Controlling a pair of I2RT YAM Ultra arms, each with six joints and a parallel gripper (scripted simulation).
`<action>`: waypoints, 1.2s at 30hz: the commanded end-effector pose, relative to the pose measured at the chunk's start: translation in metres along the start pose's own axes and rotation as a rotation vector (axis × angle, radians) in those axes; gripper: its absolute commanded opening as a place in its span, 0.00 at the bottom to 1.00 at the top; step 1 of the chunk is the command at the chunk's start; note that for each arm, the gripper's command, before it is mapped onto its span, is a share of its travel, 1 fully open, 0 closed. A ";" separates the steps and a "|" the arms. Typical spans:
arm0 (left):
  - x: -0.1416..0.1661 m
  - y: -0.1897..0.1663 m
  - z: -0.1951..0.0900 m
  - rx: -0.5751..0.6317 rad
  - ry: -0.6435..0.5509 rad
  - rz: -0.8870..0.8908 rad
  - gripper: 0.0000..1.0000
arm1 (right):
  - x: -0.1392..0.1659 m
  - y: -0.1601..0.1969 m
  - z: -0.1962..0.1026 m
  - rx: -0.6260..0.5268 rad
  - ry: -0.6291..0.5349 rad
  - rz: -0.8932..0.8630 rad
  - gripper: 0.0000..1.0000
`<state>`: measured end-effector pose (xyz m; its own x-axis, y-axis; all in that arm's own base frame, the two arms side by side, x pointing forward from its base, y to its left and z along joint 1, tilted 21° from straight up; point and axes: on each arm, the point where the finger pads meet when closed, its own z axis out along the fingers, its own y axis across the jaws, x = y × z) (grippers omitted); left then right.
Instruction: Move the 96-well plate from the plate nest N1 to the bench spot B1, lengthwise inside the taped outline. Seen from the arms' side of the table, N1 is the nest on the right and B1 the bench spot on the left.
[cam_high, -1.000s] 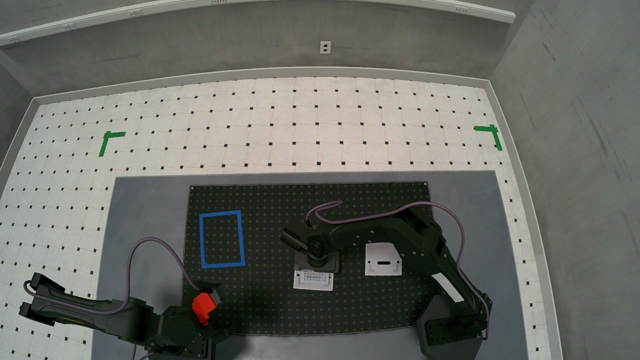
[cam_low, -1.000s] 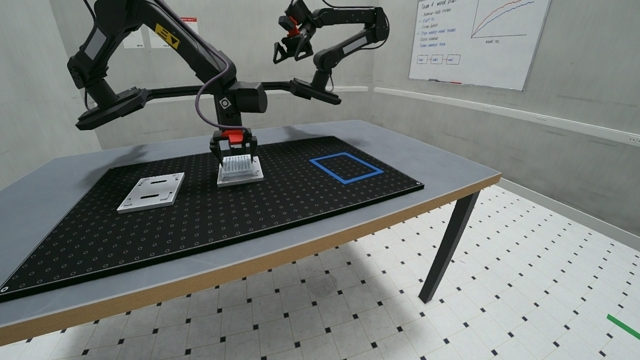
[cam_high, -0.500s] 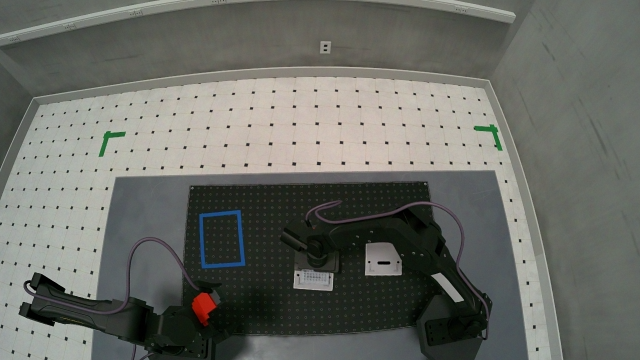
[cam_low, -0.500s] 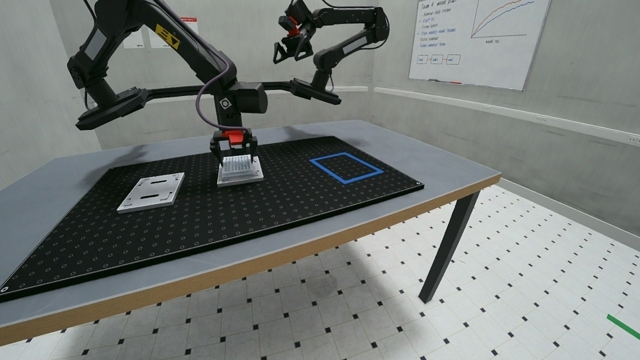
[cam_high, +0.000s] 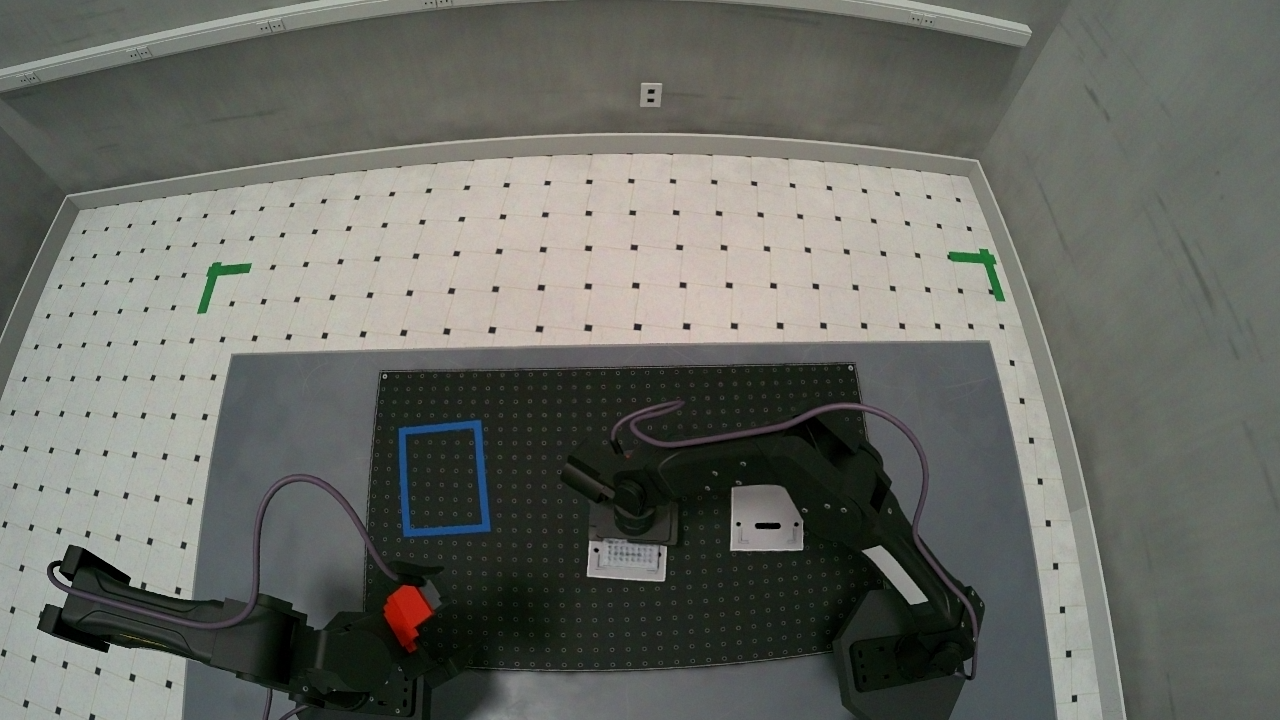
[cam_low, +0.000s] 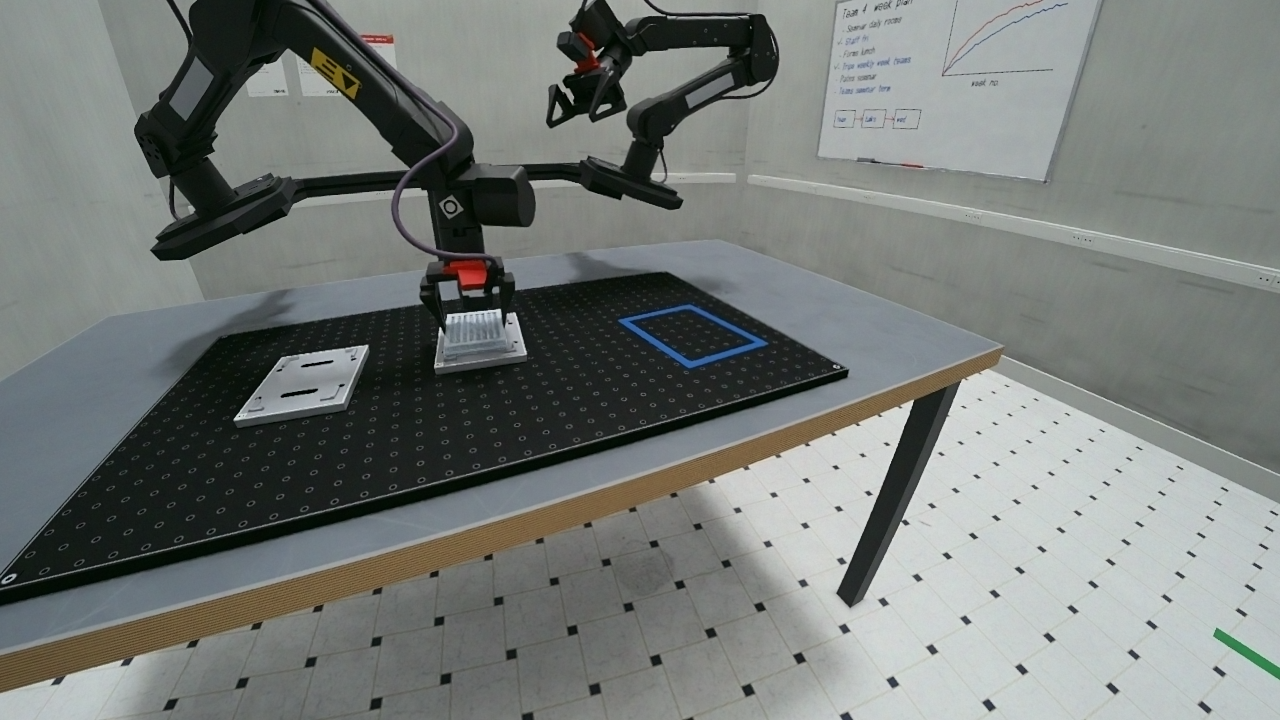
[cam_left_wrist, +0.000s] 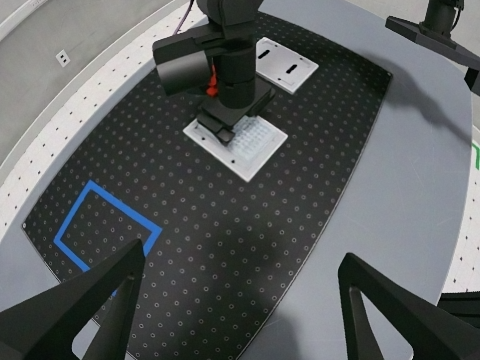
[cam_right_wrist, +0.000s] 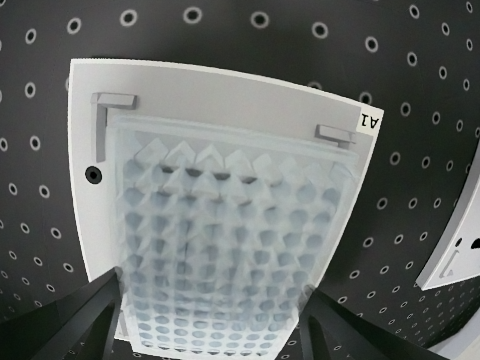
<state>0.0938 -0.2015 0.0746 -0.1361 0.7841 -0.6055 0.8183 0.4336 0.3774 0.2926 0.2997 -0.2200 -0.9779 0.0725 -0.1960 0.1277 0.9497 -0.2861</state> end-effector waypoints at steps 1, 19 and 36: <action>-0.014 0.003 -0.008 -0.002 -0.035 -0.022 1.00 | 0.002 0.004 0.006 -0.031 0.004 0.002 0.79; -0.014 0.003 -0.008 -0.002 -0.035 -0.022 1.00 | -0.002 0.007 -0.002 -0.036 -0.009 0.006 0.79; -0.014 0.003 -0.008 -0.002 -0.035 -0.022 1.00 | -0.002 0.014 -0.017 -0.059 -0.006 0.004 0.79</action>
<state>0.0938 -0.2015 0.0746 -0.1361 0.7841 -0.6055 0.8183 0.4336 0.3774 0.2923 0.2999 -0.2193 -0.9782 0.0745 -0.1939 0.1285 0.9504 -0.2832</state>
